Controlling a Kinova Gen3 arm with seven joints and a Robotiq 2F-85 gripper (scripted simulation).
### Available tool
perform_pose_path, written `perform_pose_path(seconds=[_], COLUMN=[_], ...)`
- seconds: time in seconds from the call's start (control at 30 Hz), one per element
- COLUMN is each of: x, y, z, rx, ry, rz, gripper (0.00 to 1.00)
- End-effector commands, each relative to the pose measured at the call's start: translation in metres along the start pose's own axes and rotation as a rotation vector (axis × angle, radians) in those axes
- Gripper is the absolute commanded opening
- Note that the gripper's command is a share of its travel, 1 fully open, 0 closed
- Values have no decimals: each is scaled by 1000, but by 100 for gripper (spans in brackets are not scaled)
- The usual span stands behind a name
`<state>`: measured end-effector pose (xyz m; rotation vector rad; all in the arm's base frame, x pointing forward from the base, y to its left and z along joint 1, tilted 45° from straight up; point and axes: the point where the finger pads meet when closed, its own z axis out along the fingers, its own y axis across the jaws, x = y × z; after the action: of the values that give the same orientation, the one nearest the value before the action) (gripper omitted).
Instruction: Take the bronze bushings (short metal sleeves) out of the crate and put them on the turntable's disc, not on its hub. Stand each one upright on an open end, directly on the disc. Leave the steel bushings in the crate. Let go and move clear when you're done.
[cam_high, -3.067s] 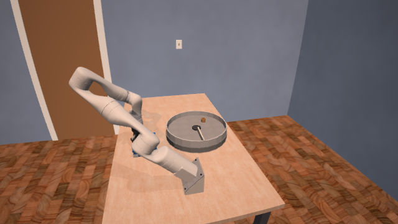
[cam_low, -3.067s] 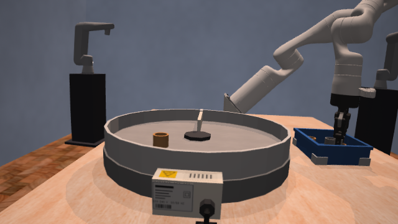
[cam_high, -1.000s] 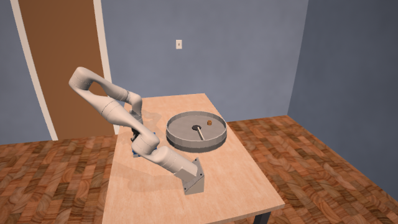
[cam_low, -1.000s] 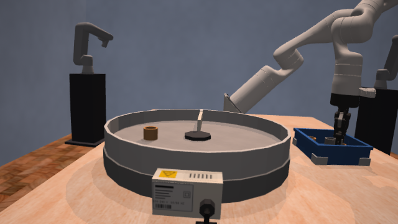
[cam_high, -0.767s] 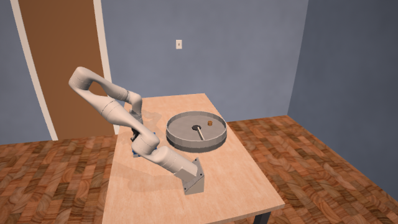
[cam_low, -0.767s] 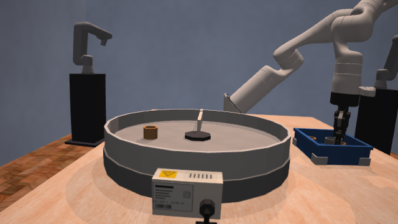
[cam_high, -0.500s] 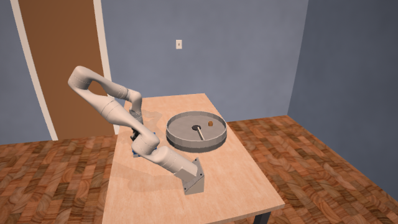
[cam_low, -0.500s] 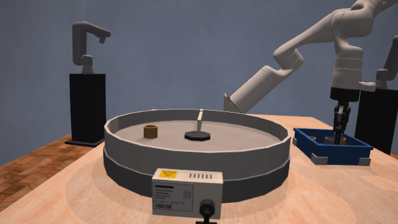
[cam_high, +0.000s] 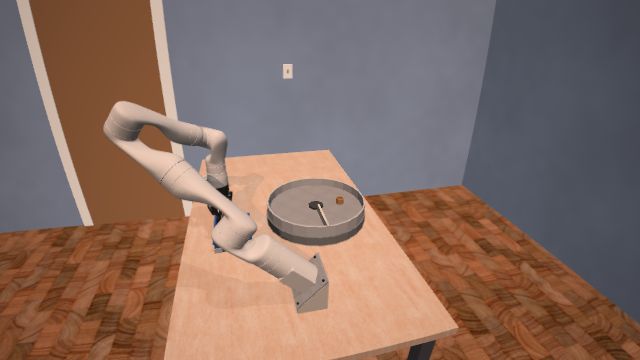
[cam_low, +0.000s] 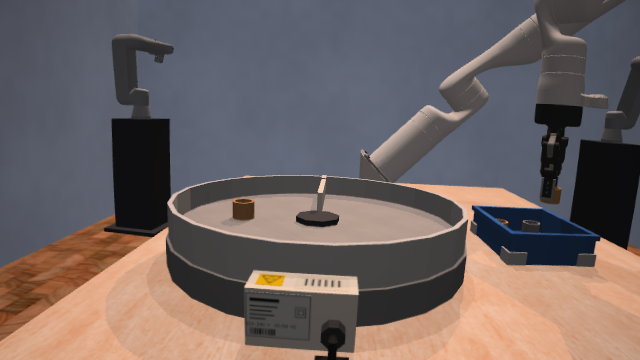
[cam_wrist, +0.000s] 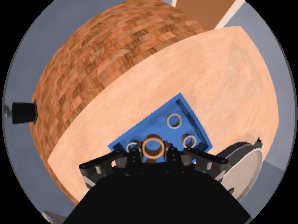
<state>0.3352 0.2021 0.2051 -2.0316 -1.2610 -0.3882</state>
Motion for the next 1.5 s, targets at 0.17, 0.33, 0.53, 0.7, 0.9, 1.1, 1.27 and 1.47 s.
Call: perform_pose_path(seconds=[0.17, 0.33, 0.53, 0.7, 0.9, 1.1, 1.27, 1.47], x=[3, 3, 3, 3, 3, 3, 3, 3], y=[3, 3, 3, 3, 3, 3, 3, 3], z=[-31, -37, -38, -38, -38, -38, -38, -38], rx=[-15, -15, -15, -15, -15, -15, -15, -15], ry=[11, 11, 11, 11, 11, 11, 11, 11], rz=[-4, -4, -4, -4, -4, -4, -4, -4], gripper=[0, 0, 0, 0, 0, 0, 0, 0])
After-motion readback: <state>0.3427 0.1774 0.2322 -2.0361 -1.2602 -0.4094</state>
